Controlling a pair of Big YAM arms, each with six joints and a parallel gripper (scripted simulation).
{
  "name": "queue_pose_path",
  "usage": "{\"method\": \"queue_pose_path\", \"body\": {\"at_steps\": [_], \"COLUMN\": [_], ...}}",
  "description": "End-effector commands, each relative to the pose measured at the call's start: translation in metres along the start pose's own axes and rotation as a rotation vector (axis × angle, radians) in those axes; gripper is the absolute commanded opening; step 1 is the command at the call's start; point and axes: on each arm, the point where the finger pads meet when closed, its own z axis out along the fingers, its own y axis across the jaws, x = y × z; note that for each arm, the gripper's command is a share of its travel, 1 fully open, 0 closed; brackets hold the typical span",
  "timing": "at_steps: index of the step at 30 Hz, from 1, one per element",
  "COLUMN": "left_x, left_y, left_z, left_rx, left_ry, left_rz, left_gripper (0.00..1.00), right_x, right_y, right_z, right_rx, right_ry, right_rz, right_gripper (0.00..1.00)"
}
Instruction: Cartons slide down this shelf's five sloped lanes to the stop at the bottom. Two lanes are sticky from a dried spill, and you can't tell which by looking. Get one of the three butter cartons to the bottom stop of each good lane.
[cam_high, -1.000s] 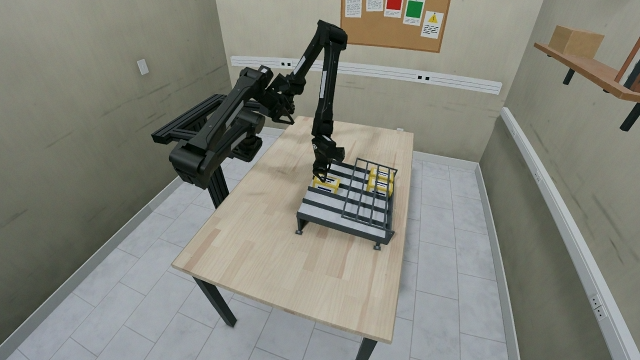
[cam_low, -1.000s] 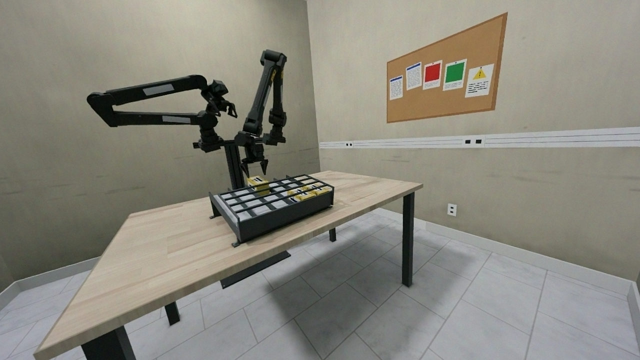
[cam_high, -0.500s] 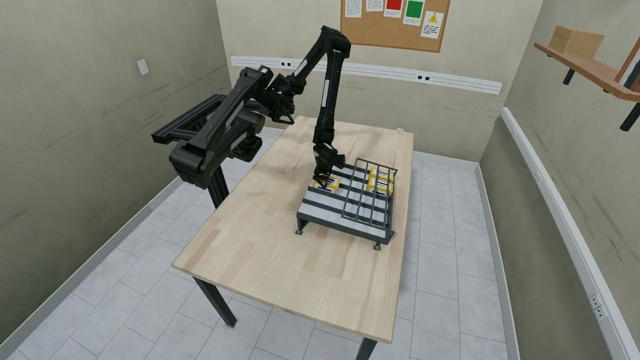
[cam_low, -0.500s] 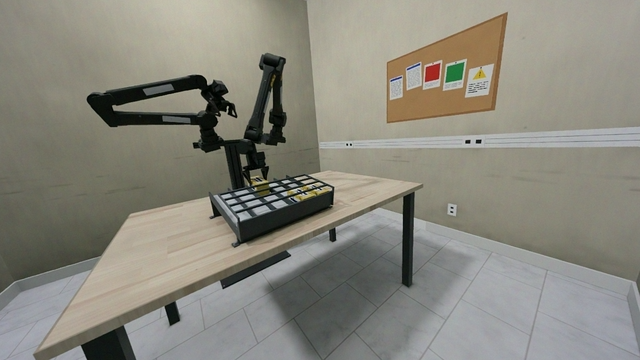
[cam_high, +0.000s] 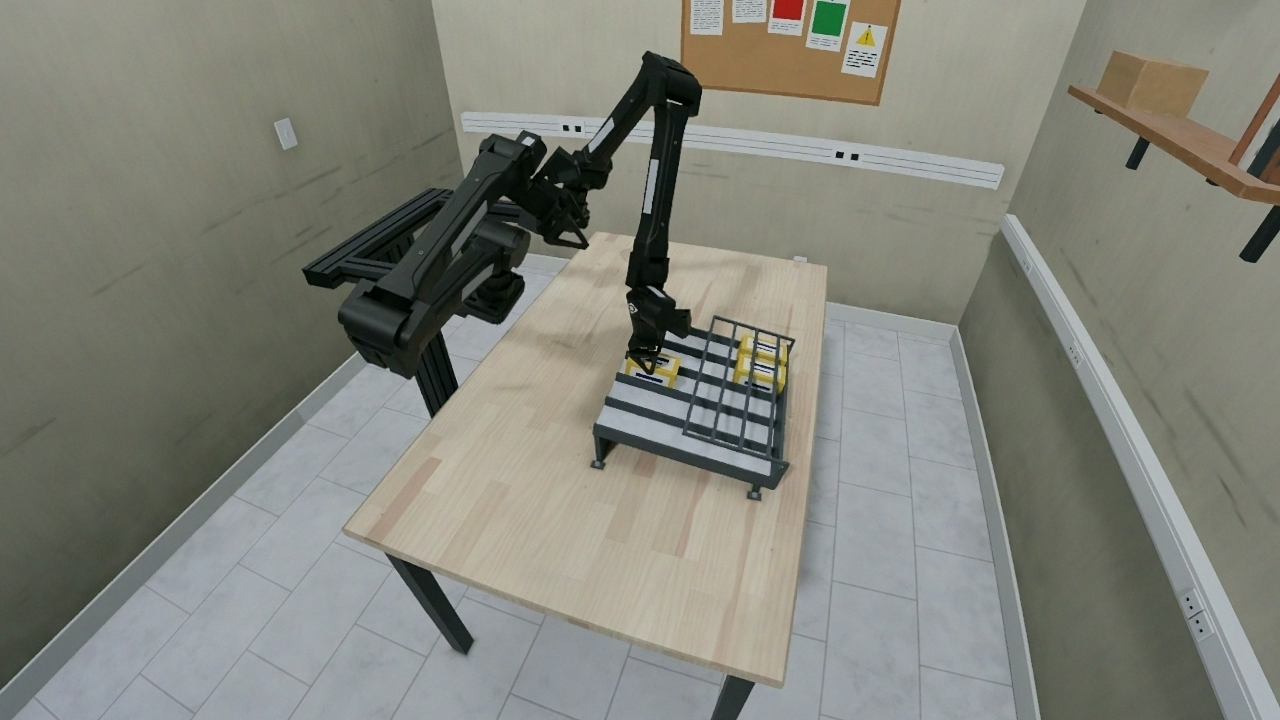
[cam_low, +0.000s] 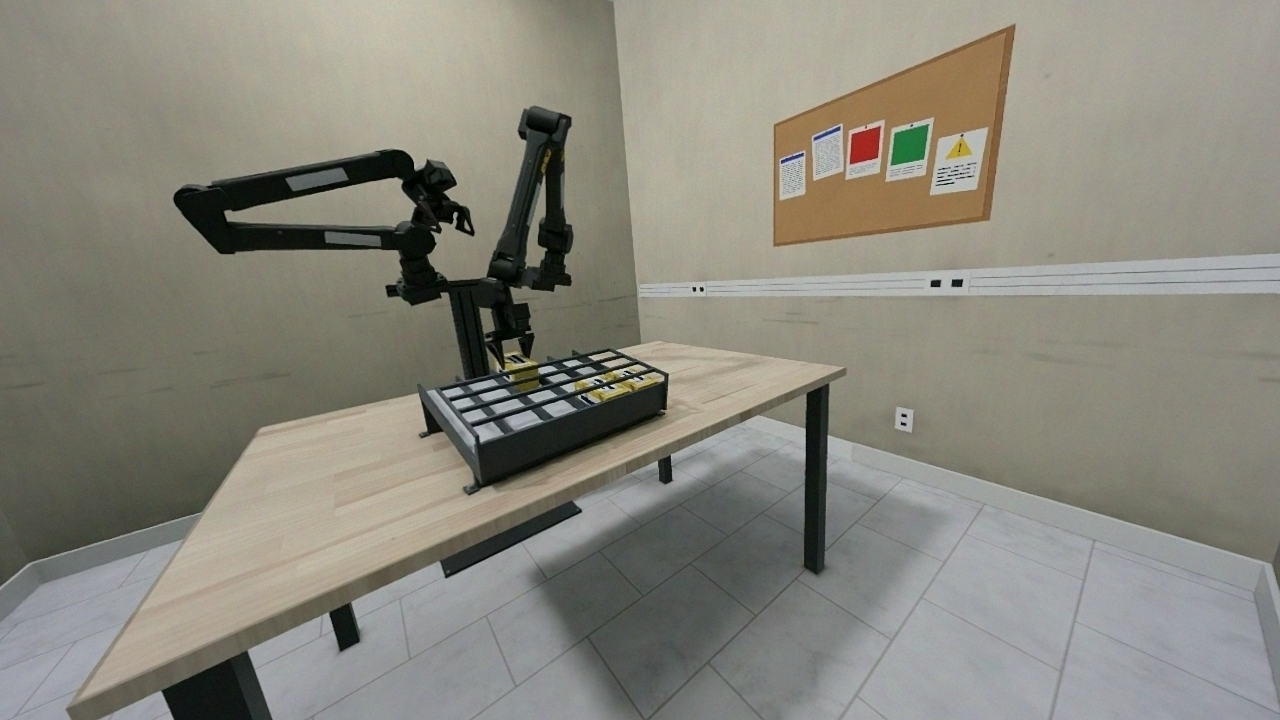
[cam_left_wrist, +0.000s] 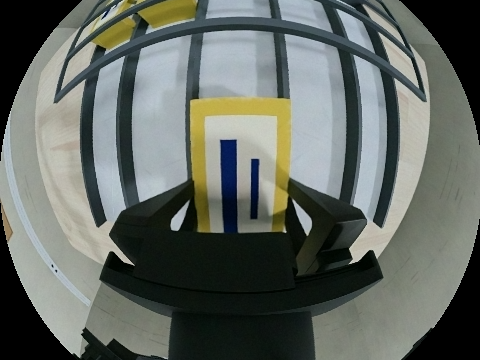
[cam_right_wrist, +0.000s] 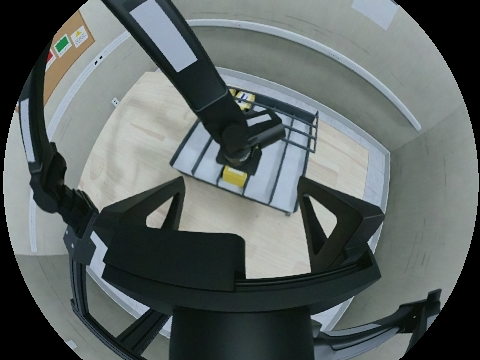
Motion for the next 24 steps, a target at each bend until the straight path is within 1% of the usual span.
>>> {"method": "queue_pose_path", "body": {"at_steps": [1, 7, 10, 12, 15, 18, 24], "left_x": [-0.004, -0.008, -0.019, -0.023, -0.025, -0.025, -0.015], "left_y": [-0.004, -0.009, -0.023, -0.031, -0.040, -0.044, -0.093], "left_z": [-0.004, -0.040, -0.071, -0.084, -0.095, -0.097, -0.101], "left_rx": [0.008, 0.014, 0.024, 0.028, 0.029, 0.030, 0.006], "left_ry": [-0.012, -0.018, -0.027, -0.030, -0.030, -0.030, -0.010], "left_rz": [0.001, 0.001, -0.006, -0.008, -0.009, -0.009, 0.008], "left_gripper": [0.59, 0.59, 0.59, 0.59, 0.59, 0.59, 0.59], "right_x": [-0.024, -0.024, -0.024, -0.024, -0.024, -0.024, -0.024], "right_y": [-0.003, -0.003, -0.003, -0.003, -0.003, -0.003, -0.003], "right_z": [-0.014, -0.014, -0.014, -0.014, -0.014, -0.014, -0.014], "right_rx": [-0.019, -0.019, -0.019, -0.019, -0.019, -0.019, -0.019], "right_ry": [-0.014, -0.014, -0.014, -0.014, -0.014, -0.014, -0.014], "right_rz": [0.053, 0.053, 0.053, 0.053, 0.053, 0.053, 0.053], "right_gripper": [1.00, 1.00, 1.00, 1.00, 1.00, 1.00, 1.00]}}
